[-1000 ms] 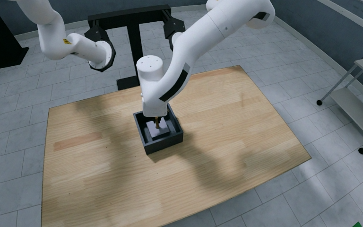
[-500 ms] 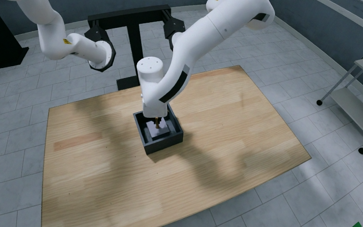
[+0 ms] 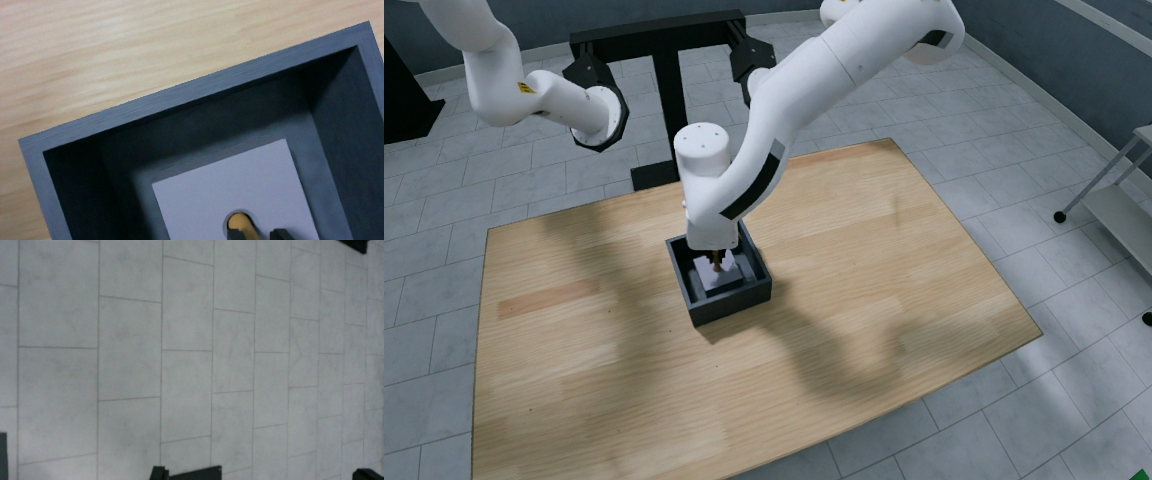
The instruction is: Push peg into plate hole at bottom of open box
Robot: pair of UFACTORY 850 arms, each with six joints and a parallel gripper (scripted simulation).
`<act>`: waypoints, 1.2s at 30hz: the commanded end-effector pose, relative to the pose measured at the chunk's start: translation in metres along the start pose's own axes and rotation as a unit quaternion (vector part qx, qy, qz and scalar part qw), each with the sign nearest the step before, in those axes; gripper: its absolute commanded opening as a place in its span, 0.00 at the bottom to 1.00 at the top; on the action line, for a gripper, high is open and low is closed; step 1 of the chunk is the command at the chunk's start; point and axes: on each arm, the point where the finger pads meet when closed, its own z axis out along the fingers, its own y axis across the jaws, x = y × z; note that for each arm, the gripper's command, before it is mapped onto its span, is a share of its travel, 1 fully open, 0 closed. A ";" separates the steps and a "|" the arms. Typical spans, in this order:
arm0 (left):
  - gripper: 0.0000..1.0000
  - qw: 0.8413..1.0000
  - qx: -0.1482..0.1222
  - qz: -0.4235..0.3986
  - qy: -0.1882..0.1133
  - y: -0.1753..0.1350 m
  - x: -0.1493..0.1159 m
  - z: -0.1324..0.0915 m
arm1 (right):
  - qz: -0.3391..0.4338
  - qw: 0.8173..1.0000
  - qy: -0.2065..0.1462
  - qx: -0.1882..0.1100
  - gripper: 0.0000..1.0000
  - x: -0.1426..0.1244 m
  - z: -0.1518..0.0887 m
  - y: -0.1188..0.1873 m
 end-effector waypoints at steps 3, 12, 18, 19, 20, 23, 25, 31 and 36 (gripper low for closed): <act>0.00 1.000 0.000 0.000 -0.001 0.000 -0.001 0.001 | 0.000 1.000 0.001 0.000 1.00 0.000 -0.001 0.000; 0.00 1.000 0.000 0.000 -0.001 0.000 -0.001 0.003 | 0.000 1.000 0.001 0.000 1.00 0.000 -0.001 0.000; 0.00 1.000 0.000 0.000 -0.001 0.000 -0.001 0.003 | 0.000 1.000 0.001 0.000 1.00 0.000 -0.001 0.000; 0.00 1.000 0.000 0.000 -0.001 0.000 -0.001 0.003 | 0.000 1.000 0.001 0.000 1.00 0.000 -0.001 0.000; 0.00 1.000 0.000 0.000 -0.001 0.000 -0.001 0.003 | 0.000 1.000 0.001 0.000 1.00 0.000 -0.001 0.000; 0.00 1.000 0.000 0.000 -0.001 0.000 -0.001 0.004 | 0.000 1.000 0.001 0.000 1.00 0.000 -0.001 0.000; 0.00 1.000 0.000 0.000 -0.001 0.000 -0.001 0.004 | 0.000 1.000 0.001 0.000 1.00 0.000 -0.001 0.000; 0.00 1.000 0.000 0.000 -0.001 0.000 -0.001 0.004 | 0.000 1.000 0.001 0.000 1.00 0.000 -0.001 0.000; 0.00 1.000 0.000 0.000 -0.001 0.000 -0.001 0.004 | 0.000 1.000 0.001 0.000 1.00 0.000 -0.001 0.000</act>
